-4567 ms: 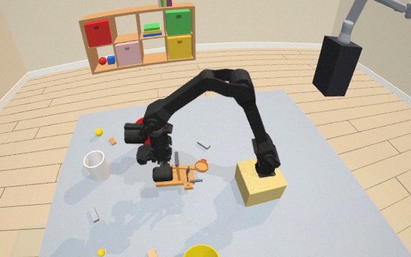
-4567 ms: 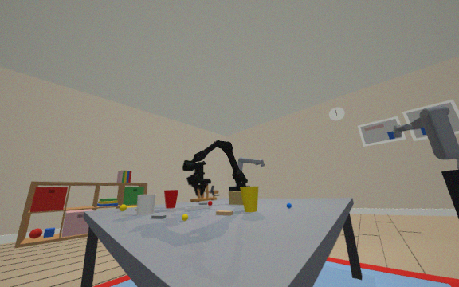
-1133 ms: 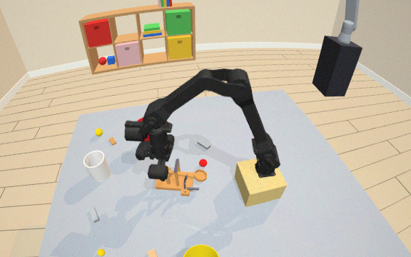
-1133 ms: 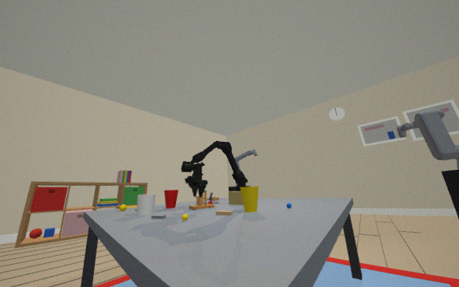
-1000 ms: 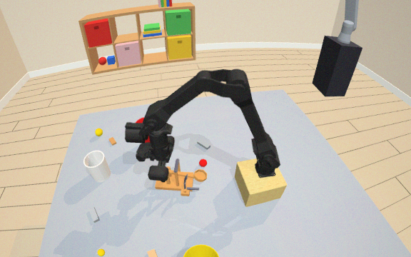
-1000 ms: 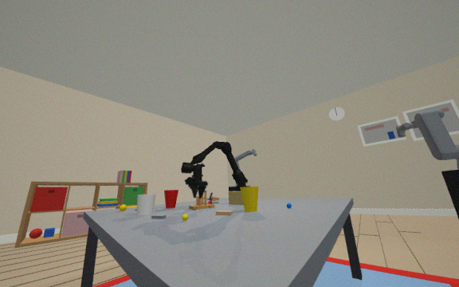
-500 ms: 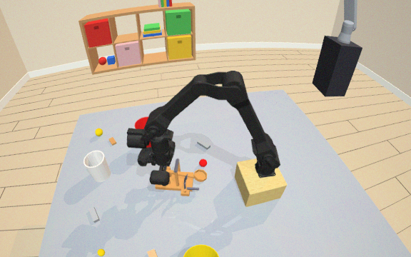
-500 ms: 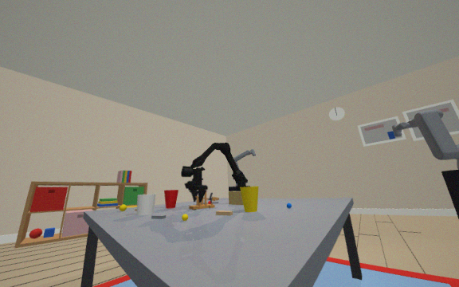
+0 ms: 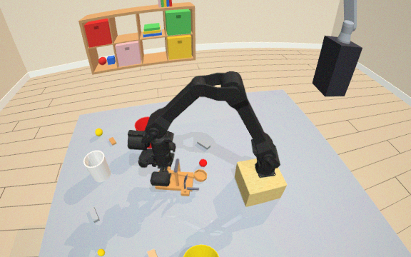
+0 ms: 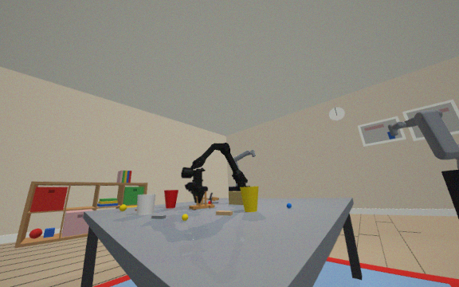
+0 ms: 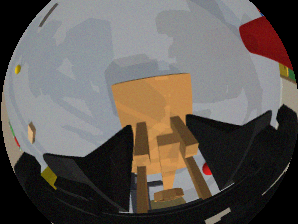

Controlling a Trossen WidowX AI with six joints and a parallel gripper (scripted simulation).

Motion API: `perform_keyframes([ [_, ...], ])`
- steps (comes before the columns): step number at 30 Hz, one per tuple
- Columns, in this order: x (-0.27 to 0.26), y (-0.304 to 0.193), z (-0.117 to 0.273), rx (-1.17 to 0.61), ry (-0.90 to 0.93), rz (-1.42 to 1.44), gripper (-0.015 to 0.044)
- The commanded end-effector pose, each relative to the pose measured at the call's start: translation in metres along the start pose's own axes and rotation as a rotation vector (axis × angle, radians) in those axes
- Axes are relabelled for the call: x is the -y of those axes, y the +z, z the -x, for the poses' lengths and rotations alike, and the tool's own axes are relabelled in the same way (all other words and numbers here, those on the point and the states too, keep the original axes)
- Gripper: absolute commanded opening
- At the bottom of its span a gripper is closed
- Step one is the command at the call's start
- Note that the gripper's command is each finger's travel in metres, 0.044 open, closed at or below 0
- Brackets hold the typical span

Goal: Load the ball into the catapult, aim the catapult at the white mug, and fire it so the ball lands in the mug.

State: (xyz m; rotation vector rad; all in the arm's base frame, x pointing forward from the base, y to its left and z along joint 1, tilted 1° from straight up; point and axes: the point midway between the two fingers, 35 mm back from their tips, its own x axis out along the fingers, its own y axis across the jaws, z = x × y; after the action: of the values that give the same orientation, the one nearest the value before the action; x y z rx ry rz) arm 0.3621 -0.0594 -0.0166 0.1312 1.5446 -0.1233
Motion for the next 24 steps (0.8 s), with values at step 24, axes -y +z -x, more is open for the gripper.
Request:
perform_keyframes([
  [24, 0.001, 0.002, 0.04, 0.0, -0.001, -0.001, 0.0],
])
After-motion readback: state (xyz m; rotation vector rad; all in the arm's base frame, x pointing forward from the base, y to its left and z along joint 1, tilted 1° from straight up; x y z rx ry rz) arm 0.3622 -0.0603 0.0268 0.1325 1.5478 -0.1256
